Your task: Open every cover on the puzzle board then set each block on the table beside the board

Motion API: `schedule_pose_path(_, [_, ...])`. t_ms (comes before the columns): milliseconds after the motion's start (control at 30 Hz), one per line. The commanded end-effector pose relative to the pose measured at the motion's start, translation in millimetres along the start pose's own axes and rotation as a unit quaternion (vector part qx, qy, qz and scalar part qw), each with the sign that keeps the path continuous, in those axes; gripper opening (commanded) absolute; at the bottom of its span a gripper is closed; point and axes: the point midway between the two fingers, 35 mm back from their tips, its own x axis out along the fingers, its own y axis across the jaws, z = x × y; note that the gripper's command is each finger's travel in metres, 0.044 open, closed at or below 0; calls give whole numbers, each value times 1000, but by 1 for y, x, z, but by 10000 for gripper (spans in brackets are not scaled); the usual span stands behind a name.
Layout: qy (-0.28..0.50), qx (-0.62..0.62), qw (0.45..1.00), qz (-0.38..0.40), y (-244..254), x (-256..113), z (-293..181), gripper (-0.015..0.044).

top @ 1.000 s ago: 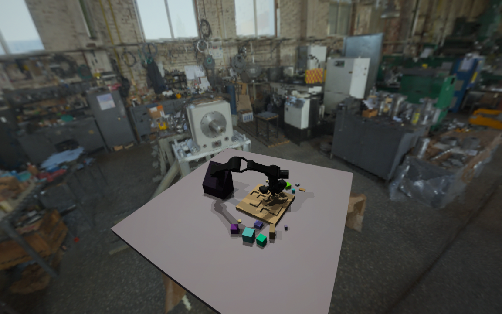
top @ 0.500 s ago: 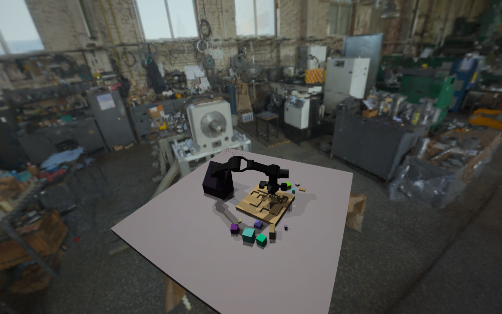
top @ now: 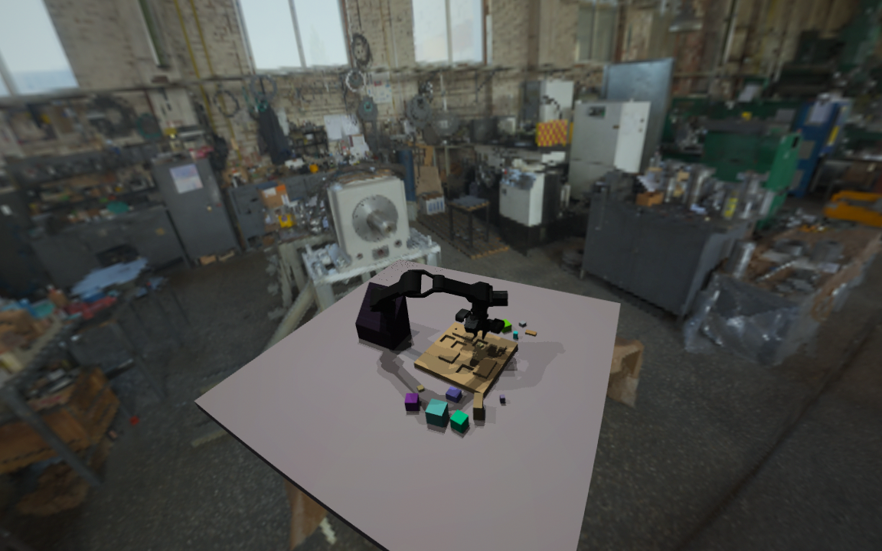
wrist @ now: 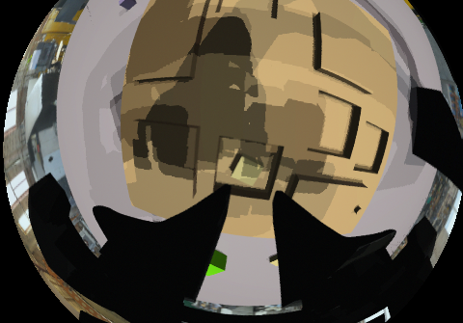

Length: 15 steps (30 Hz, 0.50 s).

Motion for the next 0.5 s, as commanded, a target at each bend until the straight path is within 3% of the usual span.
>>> schedule_pose_path(0, [5, 55, 998, 5, 4, -14, 1, 144])
schedule_pose_path(467, [6, 160, 987, 4, 3, -33, 1, 144])
